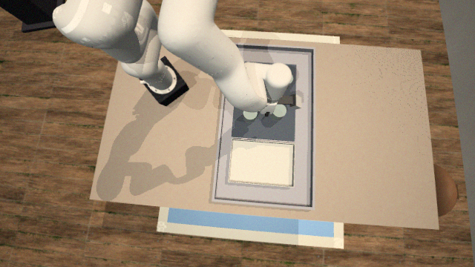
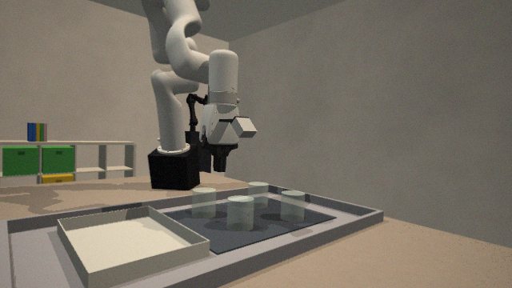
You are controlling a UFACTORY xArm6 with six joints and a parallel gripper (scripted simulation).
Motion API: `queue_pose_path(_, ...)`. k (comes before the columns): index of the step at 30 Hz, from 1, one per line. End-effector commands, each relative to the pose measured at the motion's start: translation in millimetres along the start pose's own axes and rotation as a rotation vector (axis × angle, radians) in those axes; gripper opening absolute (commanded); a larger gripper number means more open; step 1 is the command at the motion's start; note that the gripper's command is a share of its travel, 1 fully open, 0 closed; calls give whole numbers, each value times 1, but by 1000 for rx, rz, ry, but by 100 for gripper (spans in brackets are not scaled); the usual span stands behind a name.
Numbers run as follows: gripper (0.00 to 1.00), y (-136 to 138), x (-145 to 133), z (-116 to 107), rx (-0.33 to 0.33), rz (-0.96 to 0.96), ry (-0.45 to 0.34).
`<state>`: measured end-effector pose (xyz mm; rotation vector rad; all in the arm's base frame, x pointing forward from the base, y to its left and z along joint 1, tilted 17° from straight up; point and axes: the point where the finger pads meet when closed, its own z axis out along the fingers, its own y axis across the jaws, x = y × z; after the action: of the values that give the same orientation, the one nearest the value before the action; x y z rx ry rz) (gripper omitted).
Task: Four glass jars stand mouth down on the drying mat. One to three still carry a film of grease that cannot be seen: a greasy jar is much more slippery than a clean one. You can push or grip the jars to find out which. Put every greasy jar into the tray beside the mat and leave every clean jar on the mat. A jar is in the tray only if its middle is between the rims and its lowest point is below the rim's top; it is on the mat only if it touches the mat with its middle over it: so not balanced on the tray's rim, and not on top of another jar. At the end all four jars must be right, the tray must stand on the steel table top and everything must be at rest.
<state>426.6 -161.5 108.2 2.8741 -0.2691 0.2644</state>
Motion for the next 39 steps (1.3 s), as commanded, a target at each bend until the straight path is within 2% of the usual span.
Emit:
queue_pose_path(1,0,5,1,13,8,-4,1)
queue_pose_path(3,0,5,1,13,8,-4,1)
queue_pose_path(16,0,4,1,75,8,-4,1)
queue_pose_path(39,0,4,0,75,8,-4,1)
